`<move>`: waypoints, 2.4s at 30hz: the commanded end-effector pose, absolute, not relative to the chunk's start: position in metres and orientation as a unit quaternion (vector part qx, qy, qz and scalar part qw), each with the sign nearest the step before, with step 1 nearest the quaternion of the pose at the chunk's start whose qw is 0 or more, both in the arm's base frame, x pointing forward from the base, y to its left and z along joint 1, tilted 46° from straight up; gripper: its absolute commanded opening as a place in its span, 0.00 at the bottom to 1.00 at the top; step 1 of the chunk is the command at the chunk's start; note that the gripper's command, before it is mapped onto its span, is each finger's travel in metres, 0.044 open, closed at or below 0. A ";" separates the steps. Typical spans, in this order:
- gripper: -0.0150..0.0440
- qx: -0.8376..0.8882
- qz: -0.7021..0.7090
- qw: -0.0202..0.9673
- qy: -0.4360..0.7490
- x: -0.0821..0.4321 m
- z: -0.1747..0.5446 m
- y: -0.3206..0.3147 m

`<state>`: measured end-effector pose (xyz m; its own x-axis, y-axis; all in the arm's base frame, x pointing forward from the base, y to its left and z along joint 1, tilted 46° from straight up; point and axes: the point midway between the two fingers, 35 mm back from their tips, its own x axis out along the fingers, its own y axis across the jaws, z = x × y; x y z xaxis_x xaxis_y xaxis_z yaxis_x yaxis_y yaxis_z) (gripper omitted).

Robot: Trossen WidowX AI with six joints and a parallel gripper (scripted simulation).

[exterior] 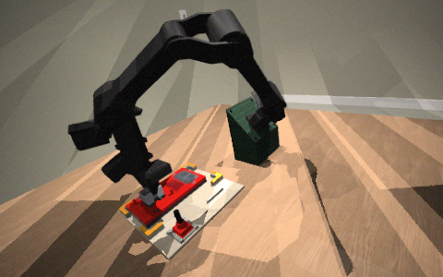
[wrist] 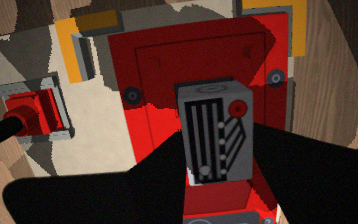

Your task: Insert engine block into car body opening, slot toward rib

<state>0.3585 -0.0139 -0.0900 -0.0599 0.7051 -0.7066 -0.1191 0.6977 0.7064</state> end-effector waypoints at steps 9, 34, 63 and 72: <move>0.52 0.226 0.318 0.648 0.655 0.358 -0.092 -0.011; 0.57 0.224 0.318 0.648 0.655 0.358 -0.095 -0.008; 0.96 0.226 0.318 0.648 0.655 0.359 -0.084 -0.018; 0.56 0.226 0.318 0.648 0.655 0.359 -0.084 -0.018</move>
<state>0.3594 -0.0178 -0.0840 -0.0560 0.7089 -0.7031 -0.1129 0.6952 0.7099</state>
